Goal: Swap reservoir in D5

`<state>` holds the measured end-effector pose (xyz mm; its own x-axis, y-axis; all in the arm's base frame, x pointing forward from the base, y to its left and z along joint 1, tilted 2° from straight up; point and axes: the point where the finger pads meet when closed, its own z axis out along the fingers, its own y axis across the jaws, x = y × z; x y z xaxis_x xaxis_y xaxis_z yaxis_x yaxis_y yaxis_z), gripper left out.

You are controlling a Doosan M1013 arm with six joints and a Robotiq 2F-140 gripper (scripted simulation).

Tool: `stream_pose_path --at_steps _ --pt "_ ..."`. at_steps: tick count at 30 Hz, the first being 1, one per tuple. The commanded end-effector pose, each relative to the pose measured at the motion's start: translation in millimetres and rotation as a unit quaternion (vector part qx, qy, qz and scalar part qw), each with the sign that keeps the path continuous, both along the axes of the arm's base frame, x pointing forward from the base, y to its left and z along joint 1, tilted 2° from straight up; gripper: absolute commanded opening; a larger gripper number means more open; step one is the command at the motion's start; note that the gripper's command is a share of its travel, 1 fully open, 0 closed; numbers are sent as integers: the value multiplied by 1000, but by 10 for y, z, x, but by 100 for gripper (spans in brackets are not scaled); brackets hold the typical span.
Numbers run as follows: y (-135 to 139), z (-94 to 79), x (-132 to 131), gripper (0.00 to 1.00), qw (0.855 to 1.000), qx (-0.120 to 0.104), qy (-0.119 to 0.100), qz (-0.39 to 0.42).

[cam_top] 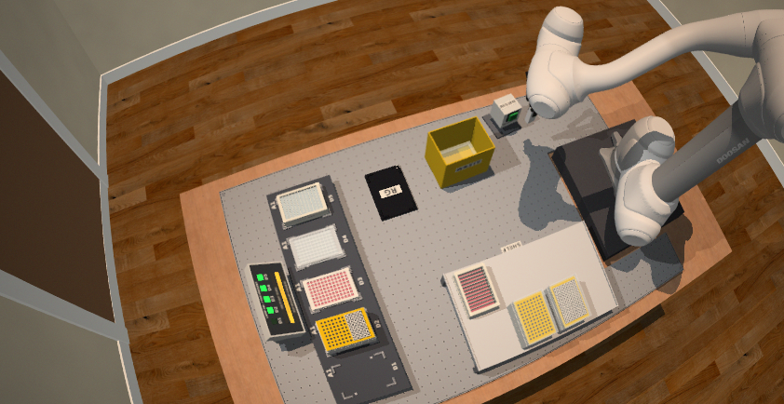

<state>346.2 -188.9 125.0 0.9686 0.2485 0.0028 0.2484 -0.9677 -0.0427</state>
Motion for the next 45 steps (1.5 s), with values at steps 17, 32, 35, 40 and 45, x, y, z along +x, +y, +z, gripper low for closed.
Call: stream_pose_path --at_steps 17,32,35,40,45 --pt "12 -271 -2 0 1000 0 0 0" --pt "21 -487 -4 0 1000 0 0 0" --pt "23 -537 -4 0 1000 0 0 0" --pt "25 -587 -5 0 1000 0 0 0" --pt "29 -670 -5 0 1000 0 0 0"
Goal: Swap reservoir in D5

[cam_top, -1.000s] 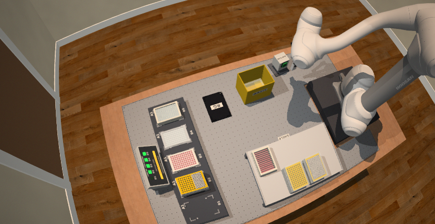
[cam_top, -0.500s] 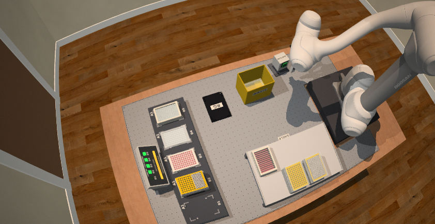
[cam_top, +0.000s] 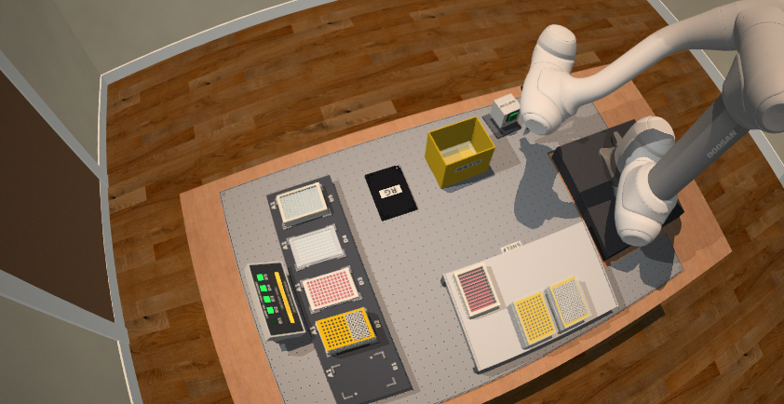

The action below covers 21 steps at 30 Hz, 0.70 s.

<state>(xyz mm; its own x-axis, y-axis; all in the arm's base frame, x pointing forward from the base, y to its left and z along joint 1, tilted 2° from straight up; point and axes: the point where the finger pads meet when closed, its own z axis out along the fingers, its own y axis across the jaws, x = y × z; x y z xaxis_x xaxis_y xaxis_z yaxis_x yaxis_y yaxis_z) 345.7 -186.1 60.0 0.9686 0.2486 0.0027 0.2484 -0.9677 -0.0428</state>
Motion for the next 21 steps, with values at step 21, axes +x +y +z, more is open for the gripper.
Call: stream_pose_path --at_steps 21 --pt "14 -337 -3 0 1000 0 0 0"
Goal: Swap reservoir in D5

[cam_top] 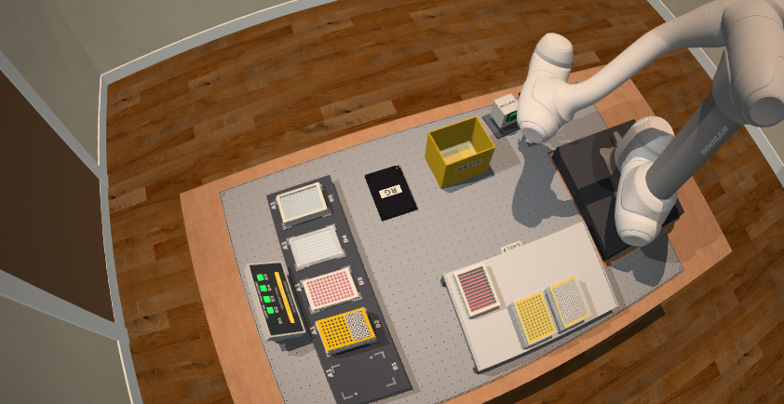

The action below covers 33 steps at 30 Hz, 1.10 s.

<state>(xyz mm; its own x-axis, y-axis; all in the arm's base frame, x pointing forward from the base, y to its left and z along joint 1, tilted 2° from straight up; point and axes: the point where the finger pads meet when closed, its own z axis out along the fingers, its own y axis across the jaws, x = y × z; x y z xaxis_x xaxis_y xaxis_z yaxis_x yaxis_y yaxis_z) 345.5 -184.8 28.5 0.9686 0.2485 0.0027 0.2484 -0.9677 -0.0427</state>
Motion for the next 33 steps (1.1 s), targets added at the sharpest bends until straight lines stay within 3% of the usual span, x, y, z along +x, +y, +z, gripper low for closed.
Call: stream_pose_path --at_steps 1,9,33 --pt "1 -21 0 0 1000 0 0 0" --pt "1 -21 0 0 1000 0 0 0" --pt "-354 -37 91 0 1000 0 0 0"
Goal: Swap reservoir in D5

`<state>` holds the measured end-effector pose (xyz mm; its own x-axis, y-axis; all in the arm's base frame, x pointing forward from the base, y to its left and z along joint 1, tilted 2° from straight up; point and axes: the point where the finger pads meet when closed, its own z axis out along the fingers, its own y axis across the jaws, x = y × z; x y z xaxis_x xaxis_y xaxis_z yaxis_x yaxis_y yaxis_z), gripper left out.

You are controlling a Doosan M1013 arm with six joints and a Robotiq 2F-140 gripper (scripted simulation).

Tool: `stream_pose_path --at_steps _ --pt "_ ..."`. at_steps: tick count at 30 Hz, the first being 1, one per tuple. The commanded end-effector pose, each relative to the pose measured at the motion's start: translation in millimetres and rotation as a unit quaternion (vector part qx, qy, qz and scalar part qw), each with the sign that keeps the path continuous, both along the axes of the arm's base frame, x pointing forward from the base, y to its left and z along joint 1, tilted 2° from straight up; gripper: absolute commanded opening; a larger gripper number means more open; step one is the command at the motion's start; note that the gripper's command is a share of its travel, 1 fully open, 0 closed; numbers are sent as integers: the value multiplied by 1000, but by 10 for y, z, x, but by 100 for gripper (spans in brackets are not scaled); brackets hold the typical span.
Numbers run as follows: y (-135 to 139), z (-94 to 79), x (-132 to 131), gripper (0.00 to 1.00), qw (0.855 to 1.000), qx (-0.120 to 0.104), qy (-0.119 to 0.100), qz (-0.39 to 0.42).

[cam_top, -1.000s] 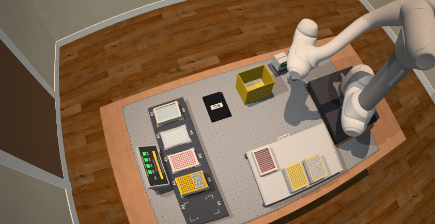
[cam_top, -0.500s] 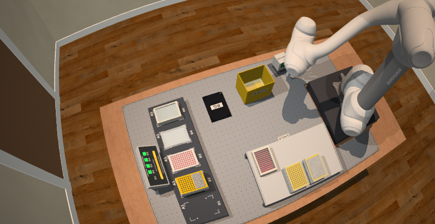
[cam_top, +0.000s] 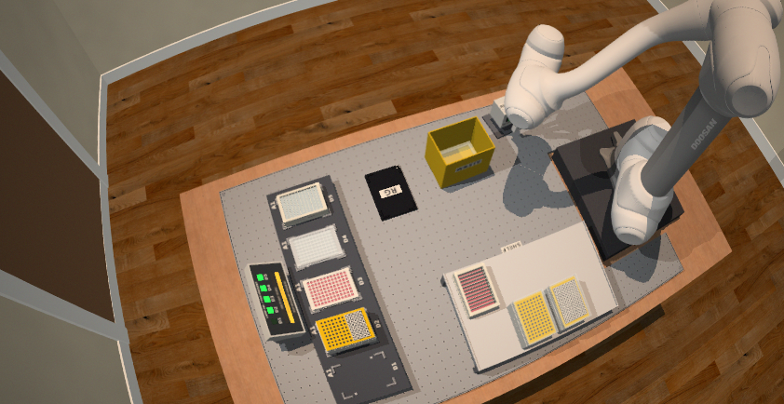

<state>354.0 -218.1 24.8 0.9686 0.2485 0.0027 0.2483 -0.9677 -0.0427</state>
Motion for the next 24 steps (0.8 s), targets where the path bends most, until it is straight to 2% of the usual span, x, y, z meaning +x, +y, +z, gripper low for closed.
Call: stream_pose_path --at_steps 1,24 --pt "-37 -1 10 0 1000 0 0 0" --pt "-114 -4 30 0 1000 0 0 0"
